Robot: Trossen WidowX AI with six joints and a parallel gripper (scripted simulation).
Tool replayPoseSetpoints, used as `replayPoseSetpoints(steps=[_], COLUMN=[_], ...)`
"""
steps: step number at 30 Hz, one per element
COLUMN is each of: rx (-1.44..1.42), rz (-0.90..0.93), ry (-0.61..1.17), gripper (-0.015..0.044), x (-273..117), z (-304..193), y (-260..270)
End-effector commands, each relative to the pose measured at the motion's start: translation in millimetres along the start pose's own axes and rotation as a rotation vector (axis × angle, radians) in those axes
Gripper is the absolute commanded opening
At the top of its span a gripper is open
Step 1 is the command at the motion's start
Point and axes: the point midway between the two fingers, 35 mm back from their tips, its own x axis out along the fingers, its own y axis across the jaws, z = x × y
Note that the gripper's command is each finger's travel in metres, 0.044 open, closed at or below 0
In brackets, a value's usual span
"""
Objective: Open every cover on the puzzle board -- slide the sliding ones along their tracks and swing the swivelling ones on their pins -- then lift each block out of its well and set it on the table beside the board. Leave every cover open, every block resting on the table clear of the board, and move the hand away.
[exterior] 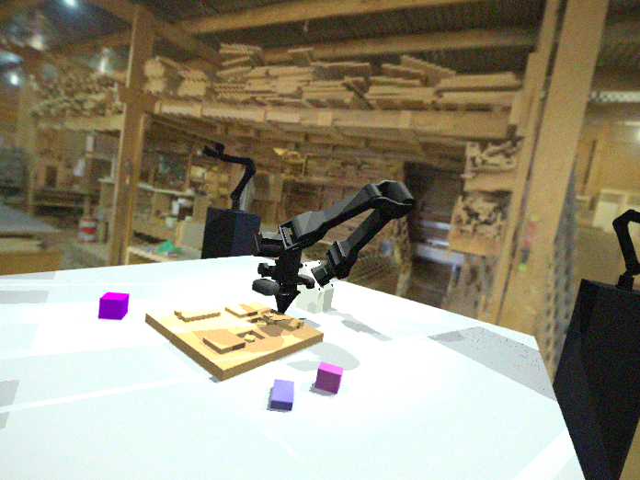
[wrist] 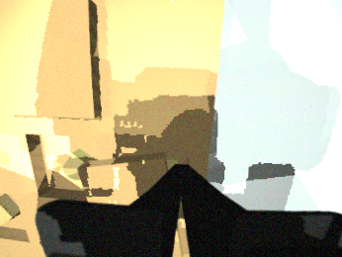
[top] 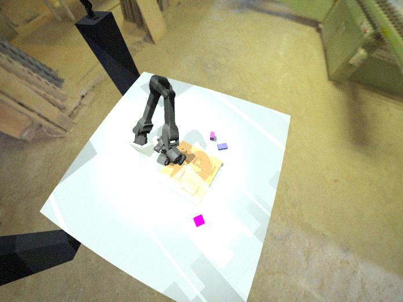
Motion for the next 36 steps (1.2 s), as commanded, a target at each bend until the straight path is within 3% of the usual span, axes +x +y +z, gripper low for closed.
replayPoseSetpoints(steps=[1,36], rx=[0.003,0.002], rz=[0.004,0.005], ry=[0.003,0.003], gripper=[0.0,0.0], x=[0,0], z=[1,-3], y=[6,45])
